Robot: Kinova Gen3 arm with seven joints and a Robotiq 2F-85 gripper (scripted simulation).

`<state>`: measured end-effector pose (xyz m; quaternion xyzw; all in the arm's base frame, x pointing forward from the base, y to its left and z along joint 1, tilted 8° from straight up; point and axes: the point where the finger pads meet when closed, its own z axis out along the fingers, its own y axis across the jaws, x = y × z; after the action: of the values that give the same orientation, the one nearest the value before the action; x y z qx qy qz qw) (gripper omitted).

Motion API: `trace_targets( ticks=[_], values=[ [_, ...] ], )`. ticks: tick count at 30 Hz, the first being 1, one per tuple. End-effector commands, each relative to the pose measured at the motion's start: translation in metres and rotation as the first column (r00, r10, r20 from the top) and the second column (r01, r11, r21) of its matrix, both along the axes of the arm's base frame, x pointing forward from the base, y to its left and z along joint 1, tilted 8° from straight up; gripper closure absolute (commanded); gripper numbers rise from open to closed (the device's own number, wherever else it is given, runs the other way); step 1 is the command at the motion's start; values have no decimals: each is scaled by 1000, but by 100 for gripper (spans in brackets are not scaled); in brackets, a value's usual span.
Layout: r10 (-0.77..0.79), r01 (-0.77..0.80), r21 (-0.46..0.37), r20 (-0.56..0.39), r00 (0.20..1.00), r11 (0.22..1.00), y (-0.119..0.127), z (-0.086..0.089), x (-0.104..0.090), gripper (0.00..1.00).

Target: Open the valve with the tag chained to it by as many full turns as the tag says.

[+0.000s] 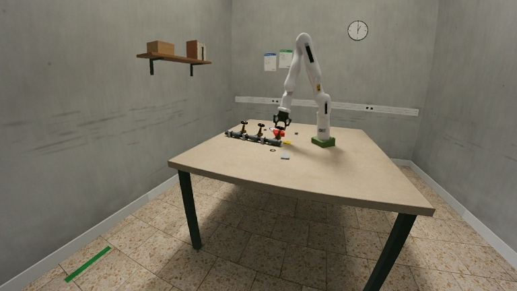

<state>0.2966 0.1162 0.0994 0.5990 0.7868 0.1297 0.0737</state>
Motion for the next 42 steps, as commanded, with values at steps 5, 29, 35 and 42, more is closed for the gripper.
trace_targets(
  ticks=[5,29,35,42],
  values=[
    [49,-49,-14,6,999,999,0,0,0,36],
    [666,-649,-217,9,746,729,0,0,0,36],
    [875,-840,-306,-40,483,449,0,0,0,36],
    [981,-923,-373,-123,147,92,0,0,0,36]
  ],
)
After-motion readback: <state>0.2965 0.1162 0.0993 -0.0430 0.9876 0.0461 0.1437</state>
